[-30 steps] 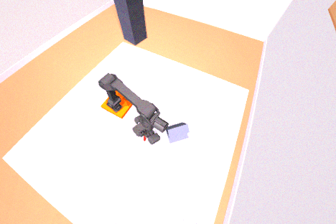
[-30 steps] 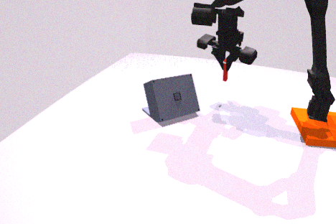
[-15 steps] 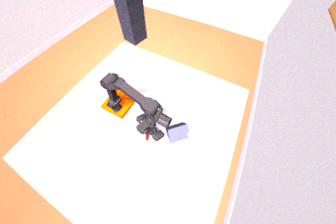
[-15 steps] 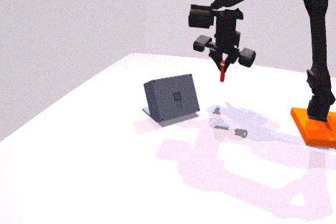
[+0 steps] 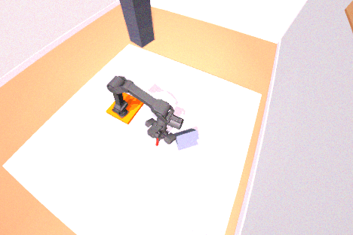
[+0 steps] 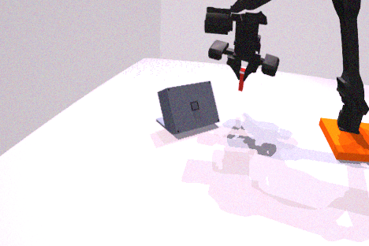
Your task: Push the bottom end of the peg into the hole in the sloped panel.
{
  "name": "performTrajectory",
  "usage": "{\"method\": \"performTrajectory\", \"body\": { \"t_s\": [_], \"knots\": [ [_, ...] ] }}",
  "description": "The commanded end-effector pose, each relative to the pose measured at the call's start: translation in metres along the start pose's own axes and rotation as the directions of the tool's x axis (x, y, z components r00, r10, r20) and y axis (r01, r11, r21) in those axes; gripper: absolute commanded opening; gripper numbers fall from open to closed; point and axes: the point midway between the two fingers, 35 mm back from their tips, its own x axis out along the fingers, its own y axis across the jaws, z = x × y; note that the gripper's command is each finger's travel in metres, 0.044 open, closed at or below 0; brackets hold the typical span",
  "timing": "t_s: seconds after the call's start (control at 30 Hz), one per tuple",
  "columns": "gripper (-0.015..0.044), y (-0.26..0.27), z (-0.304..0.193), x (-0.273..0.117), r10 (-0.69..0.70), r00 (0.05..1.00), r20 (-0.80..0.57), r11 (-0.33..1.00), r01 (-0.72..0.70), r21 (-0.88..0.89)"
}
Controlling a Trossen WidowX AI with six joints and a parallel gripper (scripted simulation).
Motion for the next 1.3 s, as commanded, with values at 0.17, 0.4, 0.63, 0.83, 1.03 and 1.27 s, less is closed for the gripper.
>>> {"method": "performTrajectory", "body": {
  "t_s": [0.17,0.4,0.63,0.83,1.03,1.27],
  "knots": [
    [0.0000,0.001,-0.011,-0.003,0.030,0.999,0.030,0.998,-0.028,-0.062],
    [0.0000,0.002,-0.019,-0.007,0.055,0.997,0.050,0.993,-0.050,-0.105],
    [0.0000,0.003,-0.028,-0.010,0.082,0.994,0.068,0.986,-0.071,-0.148],
    [0.0000,0.004,-0.035,-0.013,0.106,0.991,0.083,0.979,-0.089,-0.185],
    [0.0000,0.004,-0.042,-0.017,0.130,0.987,0.097,0.969,-0.106,-0.221],
    [0.0000,0.004,-0.051,-0.021,0.160,0.981,0.113,0.957,-0.126,-0.263]
  ]
}}
